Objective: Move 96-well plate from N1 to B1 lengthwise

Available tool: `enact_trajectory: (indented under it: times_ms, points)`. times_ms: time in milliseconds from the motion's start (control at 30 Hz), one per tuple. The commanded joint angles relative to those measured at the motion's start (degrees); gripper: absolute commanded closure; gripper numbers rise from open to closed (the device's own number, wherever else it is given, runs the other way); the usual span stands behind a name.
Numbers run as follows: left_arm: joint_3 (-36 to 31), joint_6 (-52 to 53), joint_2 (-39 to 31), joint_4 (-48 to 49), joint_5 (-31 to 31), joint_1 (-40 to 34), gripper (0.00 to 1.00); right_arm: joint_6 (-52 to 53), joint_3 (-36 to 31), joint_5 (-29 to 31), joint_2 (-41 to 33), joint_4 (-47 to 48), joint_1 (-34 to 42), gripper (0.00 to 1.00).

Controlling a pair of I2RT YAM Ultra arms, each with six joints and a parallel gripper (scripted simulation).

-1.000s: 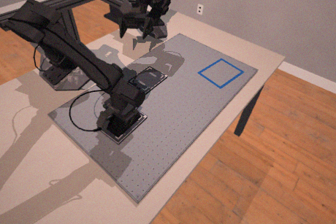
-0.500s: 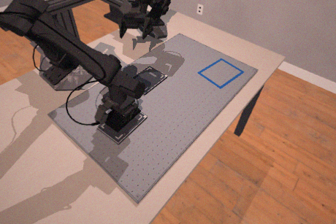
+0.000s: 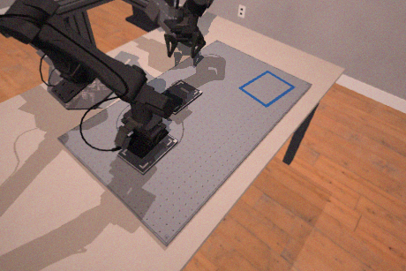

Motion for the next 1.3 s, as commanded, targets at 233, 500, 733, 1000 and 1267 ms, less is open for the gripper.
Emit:
enact_trajectory:
  times_ms: [233, 500, 733, 1000, 1267]
  points:
    - [10.41, 16.37, -9.20, -28.85, 15.65, 14.89, 0.00, -15.96, -0.69, 2.63, 1.93, 0.62, 6.19, 0.21]
    - [17.26, 24.54, -12.71, -43.16, 22.75, 24.75, 0.00, -30.12, -1.38, 4.02, 5.10, 0.84, 12.68, 0.21]
    - [20.36, 29.02, -14.43, -50.73, 26.70, 29.62, 0.00, -38.80, -0.75, 4.73, 7.41, 1.01, 16.55, 0.21]
    - [24.76, 36.30, -17.51, -62.52, 32.81, 37.26, 0.00, -54.40, 0.59, 5.51, 11.84, 1.18, 22.90, 0.21]
    - [27.89, 41.63, -20.24, -71.38, 37.52, 43.02, 0.00, -67.73, 1.96, 5.63, 16.03, 0.42, 27.89, 0.21]
